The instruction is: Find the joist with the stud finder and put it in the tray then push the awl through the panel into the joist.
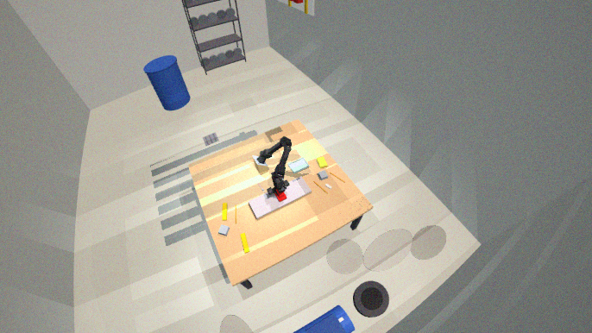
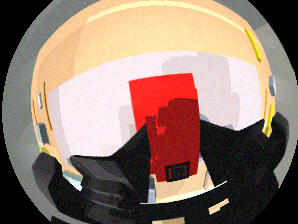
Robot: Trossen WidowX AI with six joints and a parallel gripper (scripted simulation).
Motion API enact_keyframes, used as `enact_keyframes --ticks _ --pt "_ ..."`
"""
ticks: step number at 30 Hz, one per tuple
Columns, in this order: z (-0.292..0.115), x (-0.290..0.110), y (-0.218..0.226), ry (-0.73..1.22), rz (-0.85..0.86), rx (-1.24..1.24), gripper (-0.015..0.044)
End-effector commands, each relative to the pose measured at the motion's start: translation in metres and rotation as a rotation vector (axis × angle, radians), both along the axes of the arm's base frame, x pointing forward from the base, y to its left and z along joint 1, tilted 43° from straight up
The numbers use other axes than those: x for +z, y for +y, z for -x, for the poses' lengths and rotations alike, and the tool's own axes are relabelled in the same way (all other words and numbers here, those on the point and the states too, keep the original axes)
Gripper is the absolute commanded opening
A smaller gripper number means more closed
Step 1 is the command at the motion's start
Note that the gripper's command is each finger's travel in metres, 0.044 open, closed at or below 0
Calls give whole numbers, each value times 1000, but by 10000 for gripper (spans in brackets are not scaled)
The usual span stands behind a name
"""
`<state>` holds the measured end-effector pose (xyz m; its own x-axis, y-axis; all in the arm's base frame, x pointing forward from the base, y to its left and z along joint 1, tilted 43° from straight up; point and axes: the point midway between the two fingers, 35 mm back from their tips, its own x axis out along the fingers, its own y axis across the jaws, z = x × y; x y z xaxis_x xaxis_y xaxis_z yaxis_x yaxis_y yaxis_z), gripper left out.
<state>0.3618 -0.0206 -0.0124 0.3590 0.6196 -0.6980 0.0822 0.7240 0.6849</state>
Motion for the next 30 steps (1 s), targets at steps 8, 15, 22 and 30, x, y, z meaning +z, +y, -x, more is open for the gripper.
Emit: enact_keyframes --ticks 8,15,22,30 --pt "1 -12 -13 0 3 0 0" --pt "2 -20 -22 0 3 0 0" --pt "3 -27 -30 0 4 0 0" --pt "4 -36 -39 -1 4 0 0"
